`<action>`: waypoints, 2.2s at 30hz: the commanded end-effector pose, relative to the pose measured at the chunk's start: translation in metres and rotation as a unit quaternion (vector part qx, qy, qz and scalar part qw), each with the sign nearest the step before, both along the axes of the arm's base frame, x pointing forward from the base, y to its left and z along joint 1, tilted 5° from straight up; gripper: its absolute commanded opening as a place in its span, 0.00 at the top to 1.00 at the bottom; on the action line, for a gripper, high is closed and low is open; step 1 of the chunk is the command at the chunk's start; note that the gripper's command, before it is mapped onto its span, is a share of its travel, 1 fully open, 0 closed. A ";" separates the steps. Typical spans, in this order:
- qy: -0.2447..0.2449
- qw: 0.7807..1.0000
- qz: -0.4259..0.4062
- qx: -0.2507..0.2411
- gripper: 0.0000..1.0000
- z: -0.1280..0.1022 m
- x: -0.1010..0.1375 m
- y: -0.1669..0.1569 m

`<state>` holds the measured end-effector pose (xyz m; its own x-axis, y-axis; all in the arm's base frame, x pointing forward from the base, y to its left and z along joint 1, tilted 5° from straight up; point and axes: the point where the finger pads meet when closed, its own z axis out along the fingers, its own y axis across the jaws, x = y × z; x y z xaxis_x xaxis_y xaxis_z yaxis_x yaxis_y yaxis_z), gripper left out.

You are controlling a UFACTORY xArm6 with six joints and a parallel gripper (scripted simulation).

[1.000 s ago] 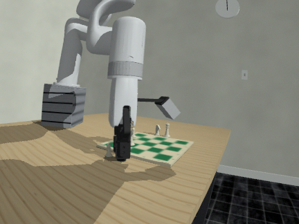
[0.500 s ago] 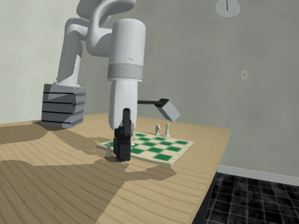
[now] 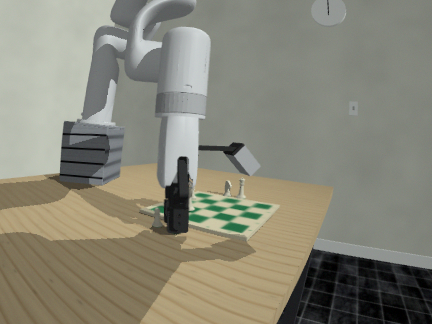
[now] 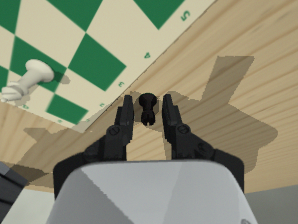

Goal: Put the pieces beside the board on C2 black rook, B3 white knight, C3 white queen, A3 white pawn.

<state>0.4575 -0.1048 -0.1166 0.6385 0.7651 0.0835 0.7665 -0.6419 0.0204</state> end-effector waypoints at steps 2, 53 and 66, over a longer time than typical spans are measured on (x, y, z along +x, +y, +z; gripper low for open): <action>-0.002 1.000 0.000 0.000 0.63 0.001 0.002 0.000; -0.002 1.000 0.000 0.000 1.00 0.016 0.000 -0.001; -0.002 1.000 0.000 0.000 1.00 0.090 -0.005 -0.005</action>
<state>0.4530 -0.1087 -0.0495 0.6384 0.7651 0.0845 0.7665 -0.6419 0.0207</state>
